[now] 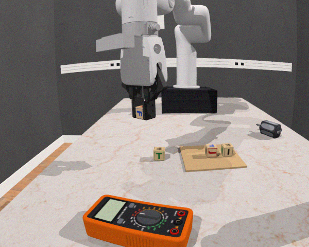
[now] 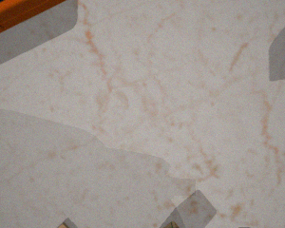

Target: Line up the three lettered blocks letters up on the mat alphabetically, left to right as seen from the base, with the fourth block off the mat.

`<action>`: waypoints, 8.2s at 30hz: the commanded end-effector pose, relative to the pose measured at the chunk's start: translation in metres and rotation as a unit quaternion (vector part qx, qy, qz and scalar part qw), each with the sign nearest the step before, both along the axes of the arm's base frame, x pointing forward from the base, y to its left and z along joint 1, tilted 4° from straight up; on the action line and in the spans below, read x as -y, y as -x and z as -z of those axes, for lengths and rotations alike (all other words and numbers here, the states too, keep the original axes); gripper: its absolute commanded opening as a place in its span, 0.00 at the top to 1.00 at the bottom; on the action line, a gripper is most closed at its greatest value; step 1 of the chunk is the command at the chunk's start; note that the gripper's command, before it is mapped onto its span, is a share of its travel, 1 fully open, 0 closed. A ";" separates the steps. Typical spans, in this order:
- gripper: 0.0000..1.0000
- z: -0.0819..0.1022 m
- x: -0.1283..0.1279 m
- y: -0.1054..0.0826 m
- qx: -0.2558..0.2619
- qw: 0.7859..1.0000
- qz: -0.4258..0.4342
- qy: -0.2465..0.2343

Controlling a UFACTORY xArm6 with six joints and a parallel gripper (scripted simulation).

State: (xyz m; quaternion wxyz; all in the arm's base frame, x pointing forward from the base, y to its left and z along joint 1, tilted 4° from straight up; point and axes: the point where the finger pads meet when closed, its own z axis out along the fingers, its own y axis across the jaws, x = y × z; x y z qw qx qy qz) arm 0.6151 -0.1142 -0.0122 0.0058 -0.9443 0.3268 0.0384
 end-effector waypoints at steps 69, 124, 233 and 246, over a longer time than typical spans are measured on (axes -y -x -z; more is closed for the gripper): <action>0.77 0.011 -0.113 0.026 -0.008 0.914 0.405 0.032; 0.77 0.089 -0.115 0.031 -0.008 0.914 0.405 0.032; 0.57 0.051 -0.114 0.028 -0.008 0.914 0.405 0.032; 0.57 0.005 -0.113 0.025 -0.008 0.914 0.405 0.032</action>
